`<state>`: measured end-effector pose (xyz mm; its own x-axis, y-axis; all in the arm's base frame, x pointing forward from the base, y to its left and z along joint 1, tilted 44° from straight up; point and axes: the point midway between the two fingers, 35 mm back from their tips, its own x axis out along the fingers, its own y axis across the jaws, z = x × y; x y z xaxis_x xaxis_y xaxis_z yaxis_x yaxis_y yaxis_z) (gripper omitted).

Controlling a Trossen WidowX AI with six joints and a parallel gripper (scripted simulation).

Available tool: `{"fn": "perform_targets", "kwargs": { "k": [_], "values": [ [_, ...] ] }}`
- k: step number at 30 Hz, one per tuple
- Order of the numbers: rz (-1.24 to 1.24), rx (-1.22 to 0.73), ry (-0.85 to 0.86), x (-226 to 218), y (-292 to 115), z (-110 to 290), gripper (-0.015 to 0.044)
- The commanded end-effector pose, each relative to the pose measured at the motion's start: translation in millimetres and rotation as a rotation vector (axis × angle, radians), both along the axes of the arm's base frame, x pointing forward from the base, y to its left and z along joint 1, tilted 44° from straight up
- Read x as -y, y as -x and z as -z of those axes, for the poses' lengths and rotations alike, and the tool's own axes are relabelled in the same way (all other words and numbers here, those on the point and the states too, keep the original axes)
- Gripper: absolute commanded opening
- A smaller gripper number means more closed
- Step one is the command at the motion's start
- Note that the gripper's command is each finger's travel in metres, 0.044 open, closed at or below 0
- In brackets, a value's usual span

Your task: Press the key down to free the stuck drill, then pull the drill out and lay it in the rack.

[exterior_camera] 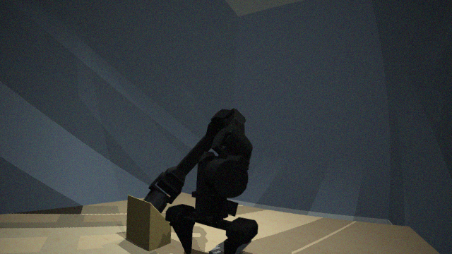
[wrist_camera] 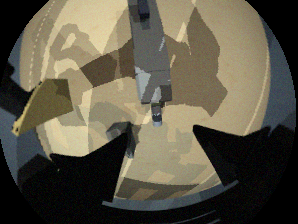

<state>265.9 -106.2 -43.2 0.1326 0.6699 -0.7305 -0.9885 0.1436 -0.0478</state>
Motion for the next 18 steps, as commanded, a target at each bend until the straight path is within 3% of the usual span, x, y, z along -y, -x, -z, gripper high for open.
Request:
{"fn": "perform_targets", "kwargs": {
  "k": [1, 18],
  "values": [
    [-0.010, 0.003, 0.000, -0.4, 1.2, 3.0, 0.0440],
    [-0.009, 0.002, 0.000, -15.6, -2.4, 13.1, 0.0440]
  ]
}}
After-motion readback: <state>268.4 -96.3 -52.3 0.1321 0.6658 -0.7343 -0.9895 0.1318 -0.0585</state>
